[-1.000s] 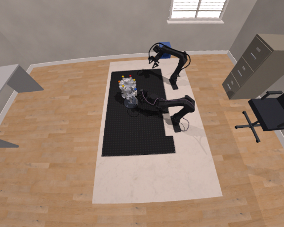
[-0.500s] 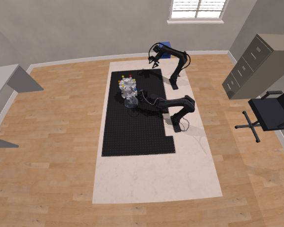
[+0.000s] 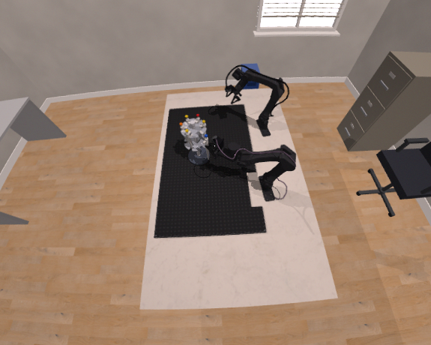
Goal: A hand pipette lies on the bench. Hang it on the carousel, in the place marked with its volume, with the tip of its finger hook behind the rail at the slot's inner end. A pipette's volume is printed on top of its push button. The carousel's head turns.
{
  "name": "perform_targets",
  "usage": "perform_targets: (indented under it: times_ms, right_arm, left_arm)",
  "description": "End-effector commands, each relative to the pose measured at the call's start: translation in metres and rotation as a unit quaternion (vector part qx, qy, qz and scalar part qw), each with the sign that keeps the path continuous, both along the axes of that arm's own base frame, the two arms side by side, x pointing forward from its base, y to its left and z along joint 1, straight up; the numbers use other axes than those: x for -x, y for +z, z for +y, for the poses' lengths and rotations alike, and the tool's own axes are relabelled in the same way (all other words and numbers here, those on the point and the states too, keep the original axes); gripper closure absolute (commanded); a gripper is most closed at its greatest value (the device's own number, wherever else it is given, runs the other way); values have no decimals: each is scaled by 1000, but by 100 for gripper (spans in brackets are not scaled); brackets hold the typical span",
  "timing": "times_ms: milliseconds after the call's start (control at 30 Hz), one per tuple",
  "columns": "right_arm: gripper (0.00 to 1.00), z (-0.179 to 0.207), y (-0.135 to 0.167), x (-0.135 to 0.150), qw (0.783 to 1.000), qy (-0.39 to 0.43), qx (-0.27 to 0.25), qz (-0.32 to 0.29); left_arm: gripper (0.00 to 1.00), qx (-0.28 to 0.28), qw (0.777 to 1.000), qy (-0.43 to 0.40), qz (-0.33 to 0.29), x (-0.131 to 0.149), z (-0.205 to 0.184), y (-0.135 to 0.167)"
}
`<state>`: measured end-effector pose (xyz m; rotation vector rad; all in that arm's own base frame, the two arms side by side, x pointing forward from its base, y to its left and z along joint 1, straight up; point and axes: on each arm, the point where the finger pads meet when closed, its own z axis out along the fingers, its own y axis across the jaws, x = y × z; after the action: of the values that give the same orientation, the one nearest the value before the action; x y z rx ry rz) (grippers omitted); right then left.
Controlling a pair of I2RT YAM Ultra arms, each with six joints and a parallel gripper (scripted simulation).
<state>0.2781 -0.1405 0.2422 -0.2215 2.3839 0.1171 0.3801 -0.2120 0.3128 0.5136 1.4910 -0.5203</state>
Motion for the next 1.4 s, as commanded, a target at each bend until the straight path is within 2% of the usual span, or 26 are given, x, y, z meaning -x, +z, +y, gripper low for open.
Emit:
perform_targets:
  times_ms: [0, 1133, 1167, 1333, 1367]
  right_arm:
    - [0, -4, 11, -4, 1000, 2, 11, -23]
    - [0, -4, 11, -4, 1000, 2, 11, -23]
    - [0, -4, 11, -4, 1000, 2, 11, -23]
    - [0, -4, 11, -4, 1000, 2, 11, -23]
    - [0, -4, 11, -4, 1000, 2, 11, -23]
  left_arm:
    - [88, 18, 999, 2, -38, 5, 2, 31]
    - [88, 19, 999, 0, -38, 4, -2, 32]
    - [88, 13, 1000, 0, -26, -2, -6, 20]
    - [88, 12, 1000, 0, -25, -4, -10, 18]
    - [88, 19, 999, 0, -41, 2, -7, 33]
